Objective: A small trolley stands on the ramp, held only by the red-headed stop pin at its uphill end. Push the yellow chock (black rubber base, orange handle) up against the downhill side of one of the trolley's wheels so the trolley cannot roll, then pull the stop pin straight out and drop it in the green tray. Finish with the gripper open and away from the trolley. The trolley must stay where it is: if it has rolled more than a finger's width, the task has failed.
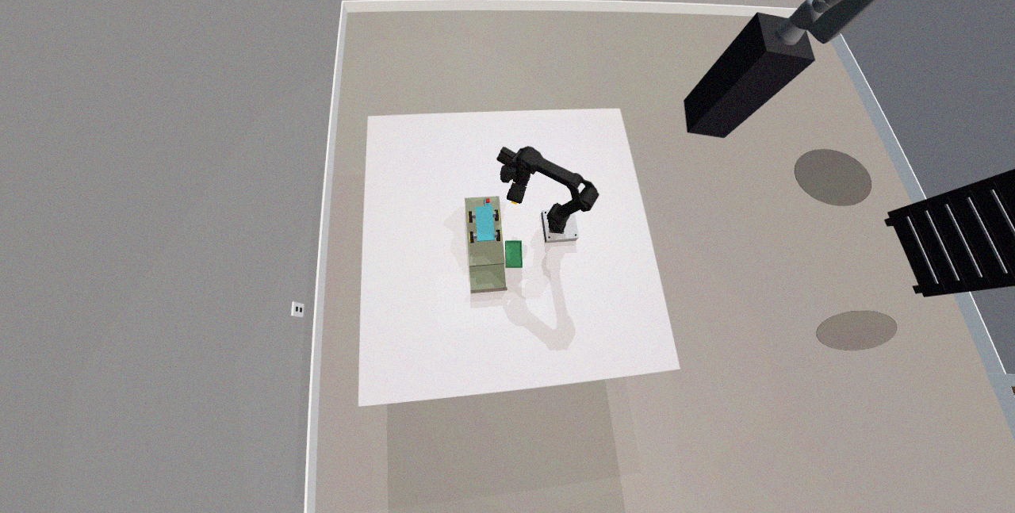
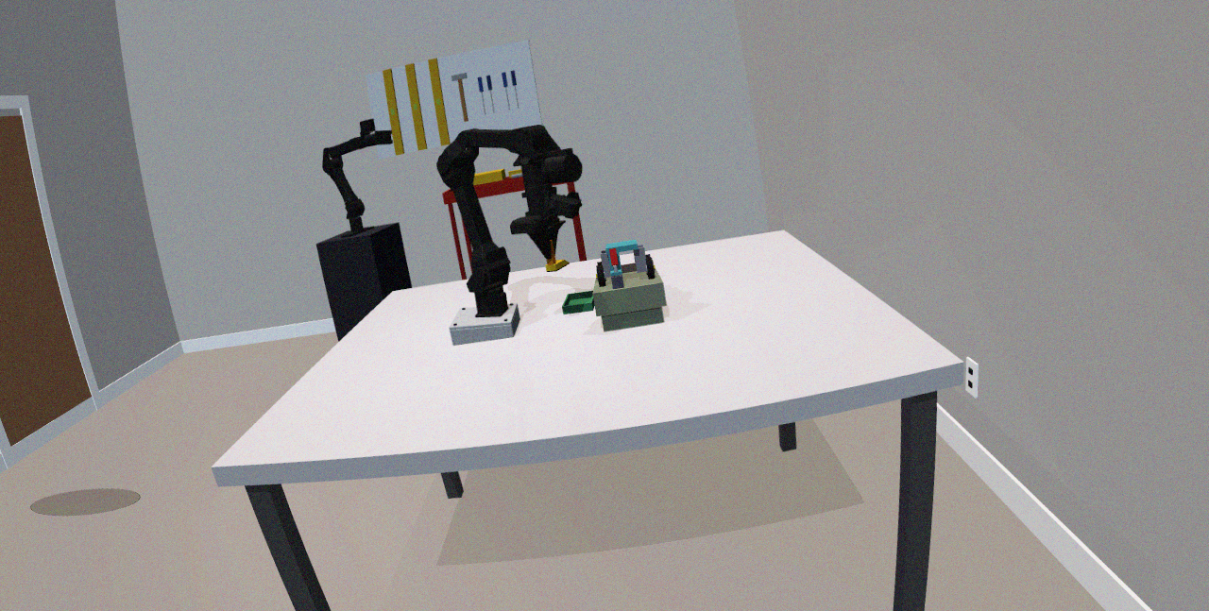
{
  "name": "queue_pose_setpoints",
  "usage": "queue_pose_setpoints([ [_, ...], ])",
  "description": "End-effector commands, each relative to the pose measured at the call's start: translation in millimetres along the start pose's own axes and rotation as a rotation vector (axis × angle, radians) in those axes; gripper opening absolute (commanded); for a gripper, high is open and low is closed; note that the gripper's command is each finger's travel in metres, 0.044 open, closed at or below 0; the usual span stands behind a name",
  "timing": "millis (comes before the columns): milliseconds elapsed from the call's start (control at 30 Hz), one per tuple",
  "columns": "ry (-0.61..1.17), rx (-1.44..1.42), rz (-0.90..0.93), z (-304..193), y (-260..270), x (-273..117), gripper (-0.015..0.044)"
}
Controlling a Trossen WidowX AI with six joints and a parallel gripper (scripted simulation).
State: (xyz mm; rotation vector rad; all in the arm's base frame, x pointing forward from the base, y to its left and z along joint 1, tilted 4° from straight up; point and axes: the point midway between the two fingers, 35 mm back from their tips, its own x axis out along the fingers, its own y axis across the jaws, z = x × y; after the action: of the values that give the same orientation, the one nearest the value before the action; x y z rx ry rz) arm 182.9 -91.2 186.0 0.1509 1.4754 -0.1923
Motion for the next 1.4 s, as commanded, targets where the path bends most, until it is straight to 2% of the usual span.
queue_pose_setpoints([
  [0,0.001,-0.151,-0.003,-0.1,-0.3,-0.6,0.0000],
  [1367,0.003,-1.542,-0.003,-0.1,-0.3,-0.5,0.0000],
])
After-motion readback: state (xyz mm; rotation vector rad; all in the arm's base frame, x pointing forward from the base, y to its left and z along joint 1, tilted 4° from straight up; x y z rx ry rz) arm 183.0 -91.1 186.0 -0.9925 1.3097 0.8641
